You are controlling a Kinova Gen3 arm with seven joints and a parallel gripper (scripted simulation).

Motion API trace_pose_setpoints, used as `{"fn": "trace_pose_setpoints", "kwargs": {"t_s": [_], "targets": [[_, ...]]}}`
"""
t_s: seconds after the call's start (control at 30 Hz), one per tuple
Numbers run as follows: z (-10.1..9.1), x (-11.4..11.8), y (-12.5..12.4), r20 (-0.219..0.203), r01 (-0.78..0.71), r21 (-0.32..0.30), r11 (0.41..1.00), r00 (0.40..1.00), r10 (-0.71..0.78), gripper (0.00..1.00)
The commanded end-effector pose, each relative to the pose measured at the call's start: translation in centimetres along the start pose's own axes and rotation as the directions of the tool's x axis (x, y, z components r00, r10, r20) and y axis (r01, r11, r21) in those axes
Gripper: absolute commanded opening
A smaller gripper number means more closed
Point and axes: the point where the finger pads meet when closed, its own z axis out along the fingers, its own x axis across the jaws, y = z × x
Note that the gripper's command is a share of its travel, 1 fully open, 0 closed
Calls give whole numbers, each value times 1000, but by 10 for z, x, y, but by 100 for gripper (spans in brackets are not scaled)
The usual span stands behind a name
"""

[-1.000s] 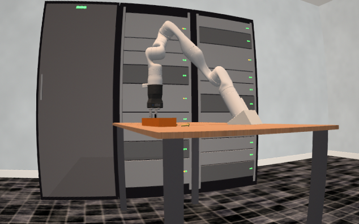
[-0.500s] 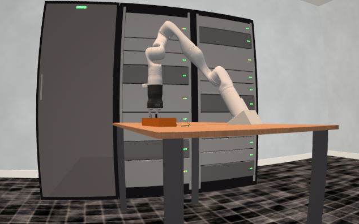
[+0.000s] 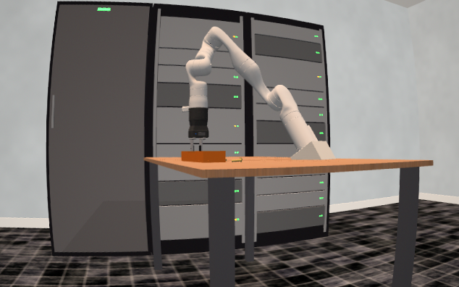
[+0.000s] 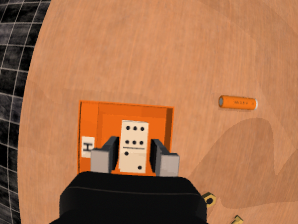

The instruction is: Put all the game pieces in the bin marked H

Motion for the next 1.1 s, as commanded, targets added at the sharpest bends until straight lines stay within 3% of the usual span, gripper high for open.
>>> {"fn": "trace_pose_setpoints", "kwargs": {"t_s": [0.0,0.6,0.67,0.93,0.97,1.07], "targets": [[-4,-2,0,6,-1,-2,1000,1000,1,65],[-24,-2,0,6,-1,-2,1000,1000,1,65],[-34,-2,0,7,-1,-2,1000,1000,1,65],[-35,-2,0,6,-1,-2,1000,1000,1,65],[-39,-2,0,6,-1,-2,1000,1000,1,100],[-51,-2,0,7,-1,-2,1000,1000,1,100]]}}
